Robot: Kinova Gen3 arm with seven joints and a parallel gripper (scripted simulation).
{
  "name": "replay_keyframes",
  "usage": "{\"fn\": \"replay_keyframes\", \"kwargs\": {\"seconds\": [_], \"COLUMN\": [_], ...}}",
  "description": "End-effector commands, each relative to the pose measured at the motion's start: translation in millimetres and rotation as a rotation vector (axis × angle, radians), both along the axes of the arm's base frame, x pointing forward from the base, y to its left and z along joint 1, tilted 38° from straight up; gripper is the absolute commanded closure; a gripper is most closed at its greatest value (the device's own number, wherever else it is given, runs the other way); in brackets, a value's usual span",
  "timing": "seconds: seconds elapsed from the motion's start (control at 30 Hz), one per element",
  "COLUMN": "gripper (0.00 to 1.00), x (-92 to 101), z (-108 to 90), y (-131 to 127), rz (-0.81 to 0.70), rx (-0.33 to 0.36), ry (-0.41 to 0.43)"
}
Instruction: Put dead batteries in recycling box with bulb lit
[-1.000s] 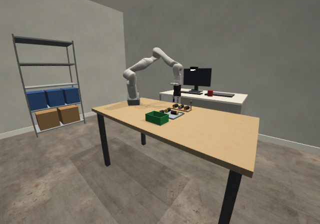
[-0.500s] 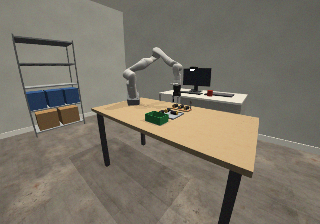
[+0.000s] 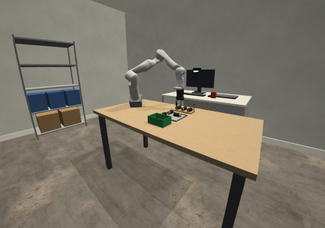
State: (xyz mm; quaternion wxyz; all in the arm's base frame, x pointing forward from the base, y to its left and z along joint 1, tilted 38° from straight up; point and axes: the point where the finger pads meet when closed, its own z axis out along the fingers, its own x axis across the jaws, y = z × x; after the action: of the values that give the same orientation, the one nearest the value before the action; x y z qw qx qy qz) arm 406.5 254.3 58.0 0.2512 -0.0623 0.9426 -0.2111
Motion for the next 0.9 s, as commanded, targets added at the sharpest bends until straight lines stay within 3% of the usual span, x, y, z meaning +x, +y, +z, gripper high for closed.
{"fn": "replay_keyframes", "kwargs": {"seconds": [0.0, 0.77, 0.8, 0.87], "gripper": [0.10, 0.10, 0.43, 0.43], "x": [4.3, 9.7, 9.7, 9.7], "z": [-5.4, -13.9, -13.9, -13.9], "y": [-6.7, -10.7, -10.7, -10.7], "rz": [-0.009, -0.009, -0.009, -0.009], "rx": [-0.005, -0.005, -0.005, -0.005], "ry": [0.000, 0.000, 0.000, 0.000]}}
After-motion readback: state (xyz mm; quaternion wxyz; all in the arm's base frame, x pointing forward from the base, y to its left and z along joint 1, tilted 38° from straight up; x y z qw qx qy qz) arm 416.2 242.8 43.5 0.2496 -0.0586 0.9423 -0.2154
